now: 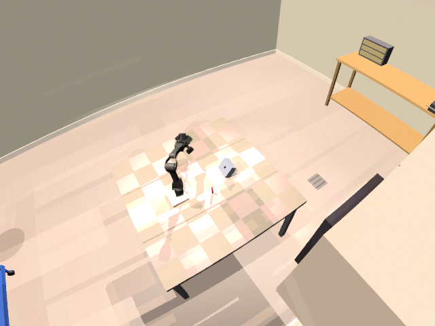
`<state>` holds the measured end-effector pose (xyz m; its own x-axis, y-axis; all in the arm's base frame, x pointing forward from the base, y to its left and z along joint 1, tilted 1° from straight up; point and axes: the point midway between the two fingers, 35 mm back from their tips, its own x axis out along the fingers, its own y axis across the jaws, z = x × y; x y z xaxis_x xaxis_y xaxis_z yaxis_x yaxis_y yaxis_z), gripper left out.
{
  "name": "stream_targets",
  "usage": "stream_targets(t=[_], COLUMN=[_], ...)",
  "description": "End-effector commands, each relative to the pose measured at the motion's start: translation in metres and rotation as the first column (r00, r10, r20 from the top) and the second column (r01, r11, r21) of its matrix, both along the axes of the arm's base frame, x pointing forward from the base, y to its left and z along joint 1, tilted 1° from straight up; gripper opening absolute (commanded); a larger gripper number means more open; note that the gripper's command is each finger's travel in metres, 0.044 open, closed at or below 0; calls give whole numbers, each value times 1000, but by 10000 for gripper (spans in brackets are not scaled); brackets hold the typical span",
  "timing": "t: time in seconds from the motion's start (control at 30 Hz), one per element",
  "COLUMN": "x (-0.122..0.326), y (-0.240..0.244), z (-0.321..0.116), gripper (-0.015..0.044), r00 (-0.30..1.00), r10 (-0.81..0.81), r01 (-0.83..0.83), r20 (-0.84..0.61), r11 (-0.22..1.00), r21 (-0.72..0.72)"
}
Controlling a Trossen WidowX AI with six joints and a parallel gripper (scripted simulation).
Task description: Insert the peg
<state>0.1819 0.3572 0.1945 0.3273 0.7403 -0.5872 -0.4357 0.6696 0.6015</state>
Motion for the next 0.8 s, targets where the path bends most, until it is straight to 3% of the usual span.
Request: stream_targets(t=[0.0, 0.77], x=[17, 93], y=[-12, -94], z=[-5, -29], gripper=[440, 440], r00=[999, 984], r10=[-29, -170], r01=[30, 177], r20=[18, 52], r11=[999, 947], r21=[-45, -268])
